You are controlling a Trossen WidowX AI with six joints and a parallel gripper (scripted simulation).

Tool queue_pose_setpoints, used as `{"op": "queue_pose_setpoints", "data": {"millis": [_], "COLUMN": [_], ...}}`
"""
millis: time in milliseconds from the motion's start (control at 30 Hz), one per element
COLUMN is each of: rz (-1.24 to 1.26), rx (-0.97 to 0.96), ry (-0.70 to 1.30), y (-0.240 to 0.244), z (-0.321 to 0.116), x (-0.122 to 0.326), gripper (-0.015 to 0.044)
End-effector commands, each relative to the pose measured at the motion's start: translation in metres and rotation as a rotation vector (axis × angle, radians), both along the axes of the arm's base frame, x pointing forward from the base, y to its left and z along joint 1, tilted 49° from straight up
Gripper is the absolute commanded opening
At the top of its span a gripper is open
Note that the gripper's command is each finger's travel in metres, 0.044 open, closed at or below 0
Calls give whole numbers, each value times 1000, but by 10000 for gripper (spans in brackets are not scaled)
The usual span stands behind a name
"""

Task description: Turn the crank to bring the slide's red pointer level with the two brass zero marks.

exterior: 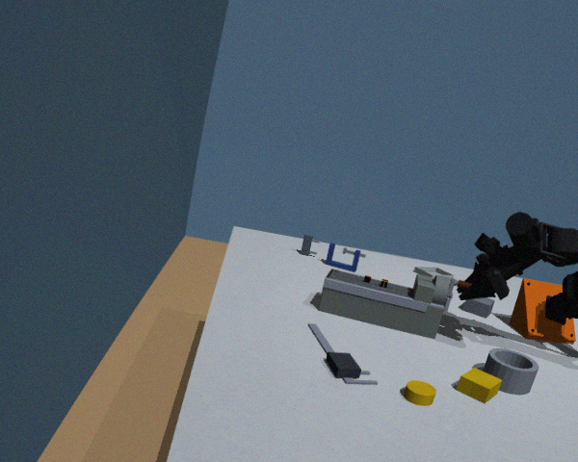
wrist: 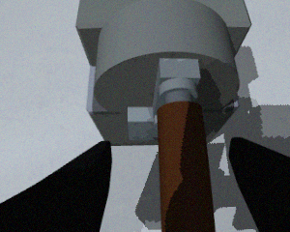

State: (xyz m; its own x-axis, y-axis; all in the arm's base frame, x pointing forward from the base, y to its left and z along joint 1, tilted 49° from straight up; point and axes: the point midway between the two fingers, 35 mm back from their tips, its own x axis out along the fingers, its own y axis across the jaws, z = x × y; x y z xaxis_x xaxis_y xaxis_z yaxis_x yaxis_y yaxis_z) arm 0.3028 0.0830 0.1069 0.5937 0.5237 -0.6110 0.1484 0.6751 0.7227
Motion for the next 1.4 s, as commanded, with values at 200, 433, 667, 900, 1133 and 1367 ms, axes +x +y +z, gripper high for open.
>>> {"op": "queue_pose_setpoints", "data": {"millis": [200, 433, 667, 900, 1133, 1367], "rz": [-5, -5, -5, -5, -5, -5], "rx": [-2, -1, -2, -2, -2, -2], "ry": [1, 1, 1, 1, 1, 1], "y": [0, 0, -3, -6, -7, -7], "z": [-1, -1, -4, -10, -11, -13], "x": [0, -1, -1, -2, -3, -3], "gripper": [0, 0, 0, 0, 0, 0]}}
